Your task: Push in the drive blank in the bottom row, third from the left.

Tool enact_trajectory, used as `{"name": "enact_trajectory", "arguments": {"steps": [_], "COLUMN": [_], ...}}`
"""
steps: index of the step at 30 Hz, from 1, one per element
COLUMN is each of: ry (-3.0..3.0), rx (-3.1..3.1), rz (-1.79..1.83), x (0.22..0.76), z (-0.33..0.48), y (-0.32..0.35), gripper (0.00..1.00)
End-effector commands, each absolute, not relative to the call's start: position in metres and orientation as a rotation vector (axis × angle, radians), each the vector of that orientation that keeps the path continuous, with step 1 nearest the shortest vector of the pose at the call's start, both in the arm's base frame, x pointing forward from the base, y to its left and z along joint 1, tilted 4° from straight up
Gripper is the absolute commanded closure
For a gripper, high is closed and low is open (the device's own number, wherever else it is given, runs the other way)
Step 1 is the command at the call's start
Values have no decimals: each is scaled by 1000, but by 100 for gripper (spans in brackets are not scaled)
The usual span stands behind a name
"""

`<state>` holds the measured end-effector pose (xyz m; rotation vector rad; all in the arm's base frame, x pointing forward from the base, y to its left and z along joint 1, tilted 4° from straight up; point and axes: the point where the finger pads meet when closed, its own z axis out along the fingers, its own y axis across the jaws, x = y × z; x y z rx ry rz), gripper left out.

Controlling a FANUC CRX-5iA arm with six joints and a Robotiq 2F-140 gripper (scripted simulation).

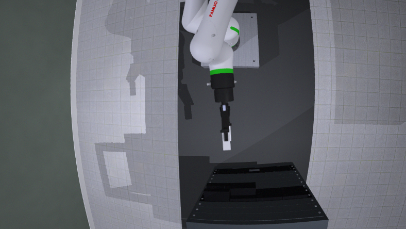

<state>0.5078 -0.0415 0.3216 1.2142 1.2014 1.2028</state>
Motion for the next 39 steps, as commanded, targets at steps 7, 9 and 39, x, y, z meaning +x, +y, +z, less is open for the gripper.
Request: {"name": "enact_trajectory", "arguments": {"steps": [7,9,39], "ry": [1168,1164,1157], "rx": [1257,1261,1267], "rz": [1245,1250,1258], "x": [504,504,503], "z": [326,327,327], "y": [-38,-38,-37], "gripper": [0,0,0]}}
